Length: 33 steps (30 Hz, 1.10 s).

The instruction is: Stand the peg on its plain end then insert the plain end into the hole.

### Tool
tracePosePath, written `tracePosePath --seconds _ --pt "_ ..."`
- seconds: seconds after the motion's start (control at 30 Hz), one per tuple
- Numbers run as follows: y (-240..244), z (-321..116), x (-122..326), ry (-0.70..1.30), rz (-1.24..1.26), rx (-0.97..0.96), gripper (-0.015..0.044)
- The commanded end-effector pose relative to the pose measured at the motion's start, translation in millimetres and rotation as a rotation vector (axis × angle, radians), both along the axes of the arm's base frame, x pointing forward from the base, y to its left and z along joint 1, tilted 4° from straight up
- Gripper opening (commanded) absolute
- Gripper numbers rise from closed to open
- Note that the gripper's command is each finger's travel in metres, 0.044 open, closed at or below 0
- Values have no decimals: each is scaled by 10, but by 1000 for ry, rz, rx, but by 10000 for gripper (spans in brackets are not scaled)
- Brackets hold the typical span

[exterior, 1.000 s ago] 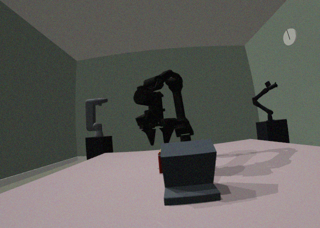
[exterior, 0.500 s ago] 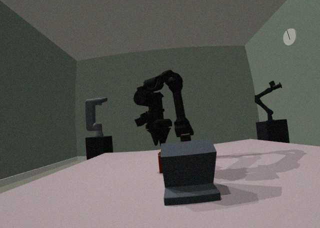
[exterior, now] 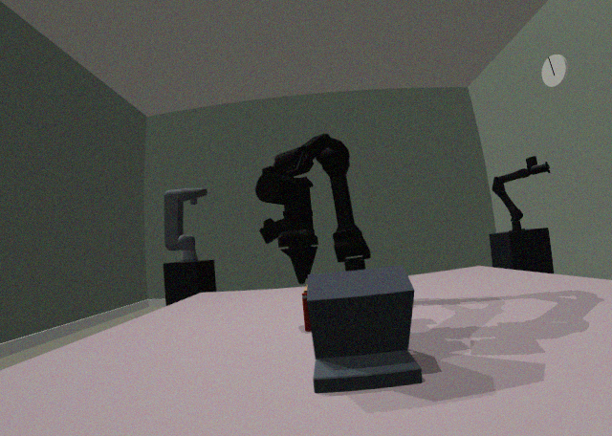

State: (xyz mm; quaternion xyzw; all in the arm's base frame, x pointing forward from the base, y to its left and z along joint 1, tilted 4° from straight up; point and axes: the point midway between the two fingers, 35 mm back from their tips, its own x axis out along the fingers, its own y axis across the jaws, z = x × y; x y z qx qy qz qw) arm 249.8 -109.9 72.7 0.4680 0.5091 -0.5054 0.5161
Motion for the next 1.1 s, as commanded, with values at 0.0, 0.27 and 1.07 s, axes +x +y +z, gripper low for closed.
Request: tracePosePath --seconds 0.0,0.27,1.07 --pt "-4 -12 -2 -4 -113 -5 440" --pt "-5 -23 -6 -12 -312 -12 440" --pt "-7 -58 -19 -36 -910 -33 440"
